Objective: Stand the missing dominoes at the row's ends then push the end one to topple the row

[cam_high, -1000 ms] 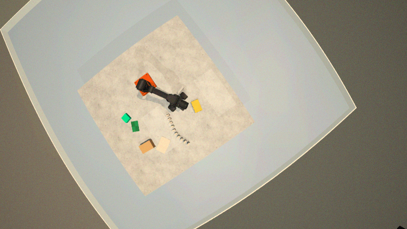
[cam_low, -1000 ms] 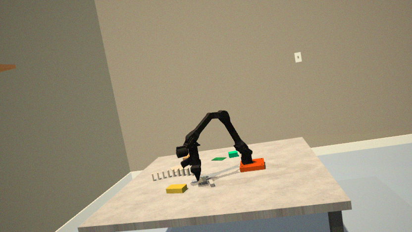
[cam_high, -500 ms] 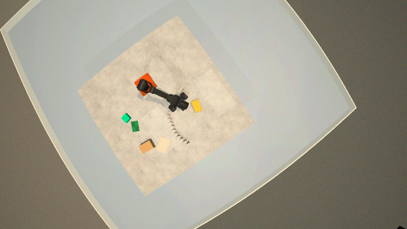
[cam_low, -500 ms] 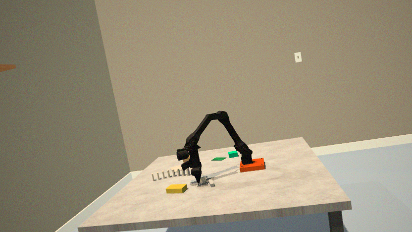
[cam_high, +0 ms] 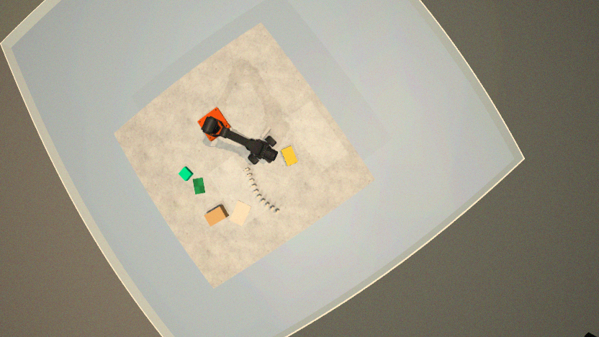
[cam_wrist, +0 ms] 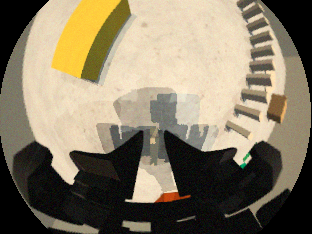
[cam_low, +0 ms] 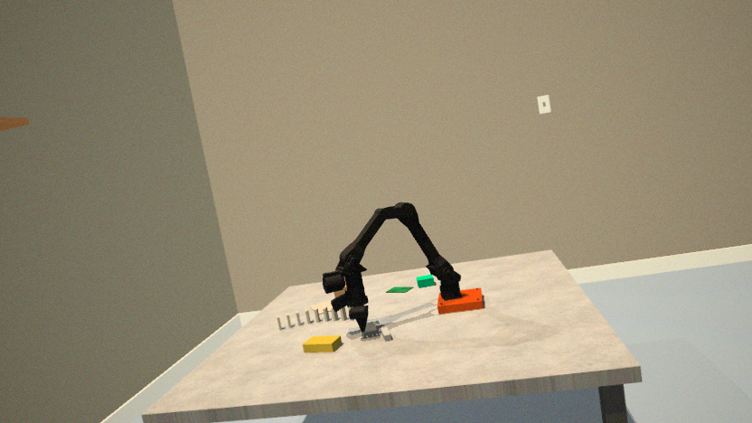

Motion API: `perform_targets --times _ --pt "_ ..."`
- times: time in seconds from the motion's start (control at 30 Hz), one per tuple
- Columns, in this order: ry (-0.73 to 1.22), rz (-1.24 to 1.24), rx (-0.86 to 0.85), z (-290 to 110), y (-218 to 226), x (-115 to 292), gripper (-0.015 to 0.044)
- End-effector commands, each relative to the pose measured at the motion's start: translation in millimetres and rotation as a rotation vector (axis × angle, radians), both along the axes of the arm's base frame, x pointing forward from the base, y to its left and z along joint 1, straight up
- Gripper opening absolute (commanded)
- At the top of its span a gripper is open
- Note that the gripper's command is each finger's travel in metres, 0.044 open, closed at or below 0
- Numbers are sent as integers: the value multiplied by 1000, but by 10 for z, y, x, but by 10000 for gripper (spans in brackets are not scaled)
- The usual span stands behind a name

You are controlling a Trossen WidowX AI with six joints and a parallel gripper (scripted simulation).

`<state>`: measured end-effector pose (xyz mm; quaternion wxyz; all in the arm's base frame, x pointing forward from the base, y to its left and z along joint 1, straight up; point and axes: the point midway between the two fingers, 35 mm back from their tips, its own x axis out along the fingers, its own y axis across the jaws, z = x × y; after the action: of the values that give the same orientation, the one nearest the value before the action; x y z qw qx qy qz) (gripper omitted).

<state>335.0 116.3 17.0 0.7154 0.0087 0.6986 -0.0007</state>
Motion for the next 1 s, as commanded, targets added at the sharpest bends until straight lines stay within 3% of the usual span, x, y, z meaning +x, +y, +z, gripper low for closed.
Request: perform_targets --times 0.0,0.33,0.8,0.97 --pt "3 3 0 -12 -1 -7 30" --pt "3 3 0 7 -1 -8 30" --pt "3 3 1 1471 27 -107 30" --pt "3 3 1 1537 28 -111 30"
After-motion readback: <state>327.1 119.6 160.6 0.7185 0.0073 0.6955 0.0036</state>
